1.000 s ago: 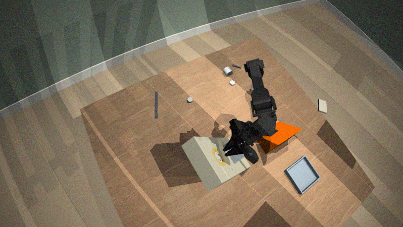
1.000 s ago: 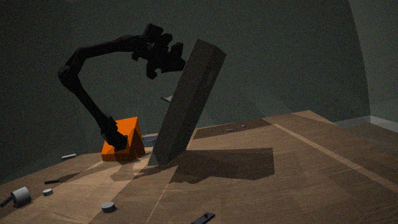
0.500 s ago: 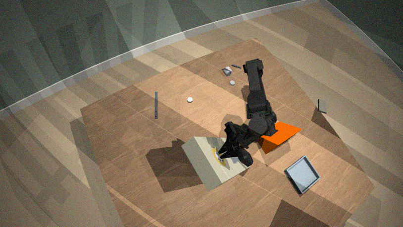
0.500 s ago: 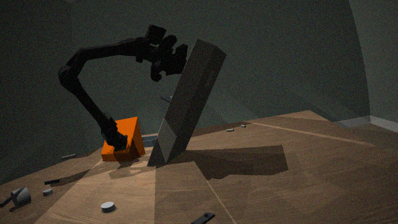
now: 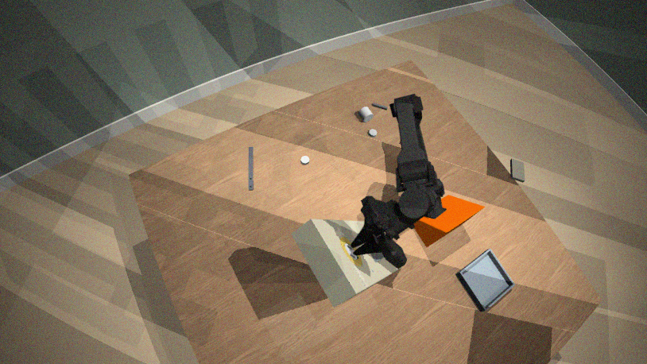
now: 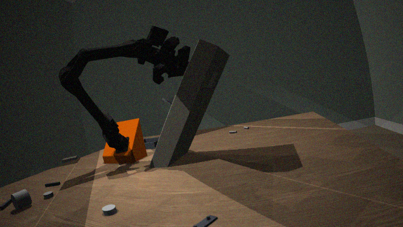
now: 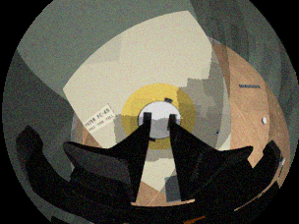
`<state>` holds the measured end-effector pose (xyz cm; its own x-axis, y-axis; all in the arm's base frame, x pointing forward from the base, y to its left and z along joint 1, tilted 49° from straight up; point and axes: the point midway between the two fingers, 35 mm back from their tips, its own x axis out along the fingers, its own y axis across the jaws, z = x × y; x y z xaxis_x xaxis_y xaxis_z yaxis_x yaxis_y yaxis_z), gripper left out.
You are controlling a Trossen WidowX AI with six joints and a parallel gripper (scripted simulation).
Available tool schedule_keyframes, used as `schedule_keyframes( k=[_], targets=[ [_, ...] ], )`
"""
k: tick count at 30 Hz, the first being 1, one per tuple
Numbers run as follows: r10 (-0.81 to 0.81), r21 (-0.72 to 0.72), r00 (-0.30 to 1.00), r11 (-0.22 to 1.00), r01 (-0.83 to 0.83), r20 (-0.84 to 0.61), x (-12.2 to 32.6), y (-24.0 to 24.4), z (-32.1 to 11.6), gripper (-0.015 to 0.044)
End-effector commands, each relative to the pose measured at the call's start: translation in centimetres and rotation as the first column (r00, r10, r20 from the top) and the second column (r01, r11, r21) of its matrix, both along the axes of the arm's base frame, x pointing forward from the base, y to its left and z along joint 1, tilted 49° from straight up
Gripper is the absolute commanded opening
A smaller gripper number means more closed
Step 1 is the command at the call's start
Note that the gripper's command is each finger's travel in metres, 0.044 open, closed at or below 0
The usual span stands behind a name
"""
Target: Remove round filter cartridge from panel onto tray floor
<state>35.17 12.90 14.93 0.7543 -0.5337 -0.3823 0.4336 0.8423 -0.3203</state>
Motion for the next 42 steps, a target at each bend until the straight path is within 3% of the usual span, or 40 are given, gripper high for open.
schedule_keyframes(
  k=[1,42],
  targets=[
    [0.005,-0.002,1.0,1.0,-0.005,-0.008,-0.01,0.05,-0.16,0.01],
    [0.005,-0.002,1.0,1.0,-0.005,-0.007,0.36,-0.04,-0.08,0.01]
  ],
)
